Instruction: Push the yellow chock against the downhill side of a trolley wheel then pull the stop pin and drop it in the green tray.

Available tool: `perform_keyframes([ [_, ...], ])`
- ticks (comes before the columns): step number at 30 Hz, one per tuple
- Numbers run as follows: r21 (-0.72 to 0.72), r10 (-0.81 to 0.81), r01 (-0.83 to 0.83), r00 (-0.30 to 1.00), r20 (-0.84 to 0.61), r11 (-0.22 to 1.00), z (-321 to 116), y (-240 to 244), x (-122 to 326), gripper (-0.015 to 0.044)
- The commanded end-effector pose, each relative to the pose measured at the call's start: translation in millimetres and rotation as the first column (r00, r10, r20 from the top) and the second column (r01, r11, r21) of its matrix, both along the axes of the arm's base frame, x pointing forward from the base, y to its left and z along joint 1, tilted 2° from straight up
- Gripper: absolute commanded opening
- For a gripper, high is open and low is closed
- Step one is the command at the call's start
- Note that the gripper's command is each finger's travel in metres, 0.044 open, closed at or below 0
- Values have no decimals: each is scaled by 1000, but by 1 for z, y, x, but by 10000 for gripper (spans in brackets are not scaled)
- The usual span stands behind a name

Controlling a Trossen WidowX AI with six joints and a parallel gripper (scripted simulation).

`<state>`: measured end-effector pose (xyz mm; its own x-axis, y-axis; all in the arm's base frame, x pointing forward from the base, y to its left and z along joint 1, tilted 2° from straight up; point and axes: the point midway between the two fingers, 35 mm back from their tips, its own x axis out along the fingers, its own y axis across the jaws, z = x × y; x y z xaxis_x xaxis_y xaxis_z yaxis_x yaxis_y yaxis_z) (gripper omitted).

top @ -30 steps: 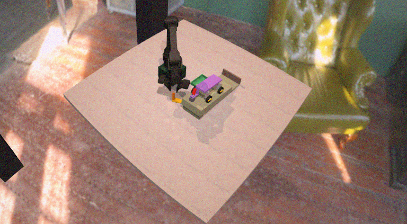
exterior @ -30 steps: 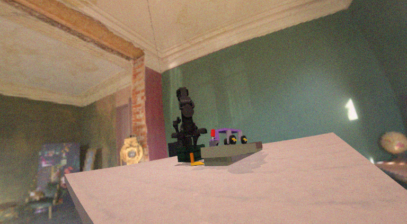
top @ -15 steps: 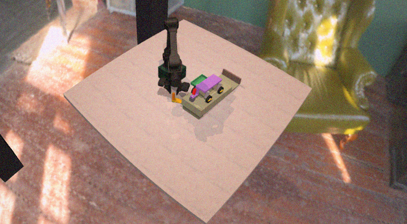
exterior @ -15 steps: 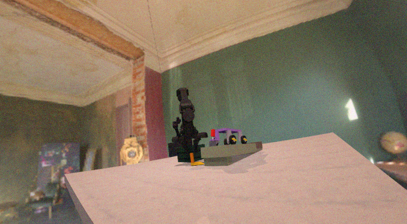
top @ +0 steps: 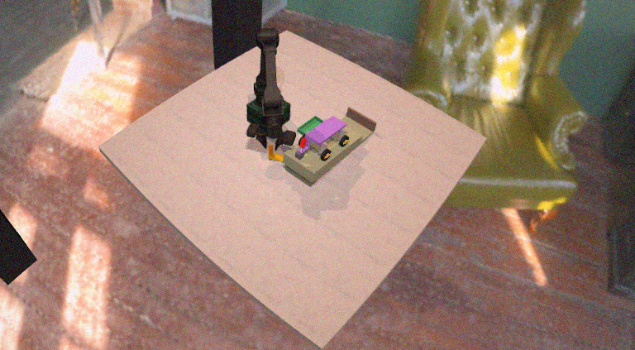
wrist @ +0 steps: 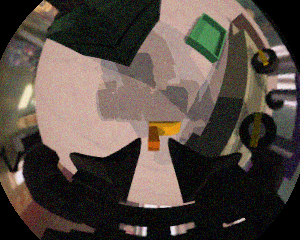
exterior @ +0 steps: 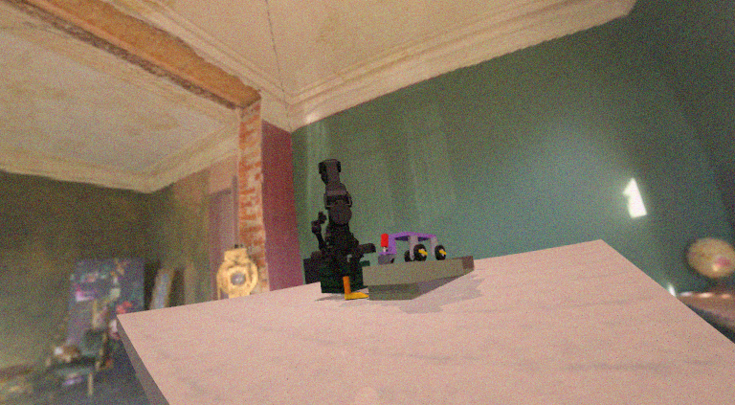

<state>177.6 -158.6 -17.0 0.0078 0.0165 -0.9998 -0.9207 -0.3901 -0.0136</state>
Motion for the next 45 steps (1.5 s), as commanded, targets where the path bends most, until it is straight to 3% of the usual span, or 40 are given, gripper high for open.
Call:
perform_keyframes([
  [1,3,2,-2,1000,-10,1000,-8,1,-2,190],
  [14,4,2,-2,1000,-11,1000,-23,2,-2,190],
  [18,2,1,-1,1000,-2,1000,-20,1,-1,85],
  [28,2,1,-1,1000,-3,1000,-19,1,-1,0],
  [45,4,2,-2,1000,-11,1000,32,6,-7,0],
])
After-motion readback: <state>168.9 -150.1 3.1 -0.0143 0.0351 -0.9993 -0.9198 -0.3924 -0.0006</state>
